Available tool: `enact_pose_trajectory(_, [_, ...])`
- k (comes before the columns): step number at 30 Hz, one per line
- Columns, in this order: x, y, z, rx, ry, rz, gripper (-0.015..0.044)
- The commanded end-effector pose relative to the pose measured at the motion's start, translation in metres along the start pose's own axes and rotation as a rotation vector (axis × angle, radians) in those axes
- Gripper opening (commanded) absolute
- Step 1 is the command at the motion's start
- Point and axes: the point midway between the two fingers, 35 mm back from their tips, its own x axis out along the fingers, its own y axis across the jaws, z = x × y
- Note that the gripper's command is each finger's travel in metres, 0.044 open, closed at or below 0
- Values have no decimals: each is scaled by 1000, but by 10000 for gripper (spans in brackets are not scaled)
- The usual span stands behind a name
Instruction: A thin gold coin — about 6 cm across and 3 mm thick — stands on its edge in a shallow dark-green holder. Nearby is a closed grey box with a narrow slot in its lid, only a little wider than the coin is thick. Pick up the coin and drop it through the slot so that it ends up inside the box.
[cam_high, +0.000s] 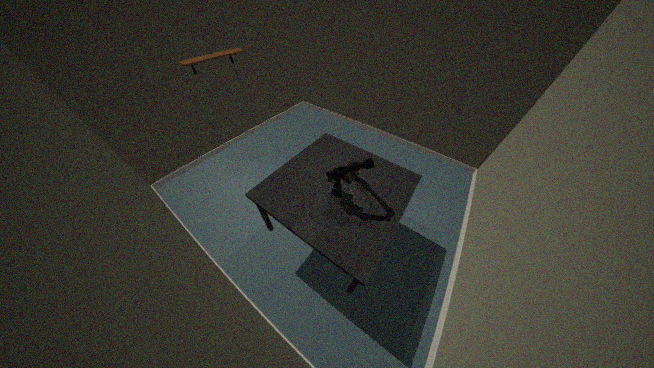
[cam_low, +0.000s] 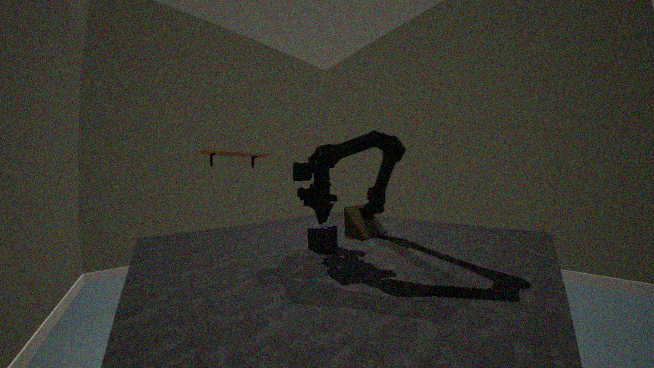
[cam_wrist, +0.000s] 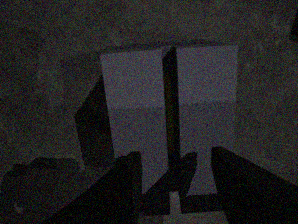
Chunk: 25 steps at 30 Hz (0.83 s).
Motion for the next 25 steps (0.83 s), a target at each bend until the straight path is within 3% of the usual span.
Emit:
enact_pose_trajectory(1, [0, 0, 0, -1, 0, 0, 161])
enact_pose_trajectory(10, [-20, 0, 0, 0, 0, -1, 397])
enact_pose_trajectory(12, [-39, -1, -1, 2, 2, 0, 440])
enact_pose_trajectory(15, [-60, -2, -3, 2, 6, 0, 440])
enact_pose_trajectory(25, [-60, -2, -3, 2, 6, 0, 440])
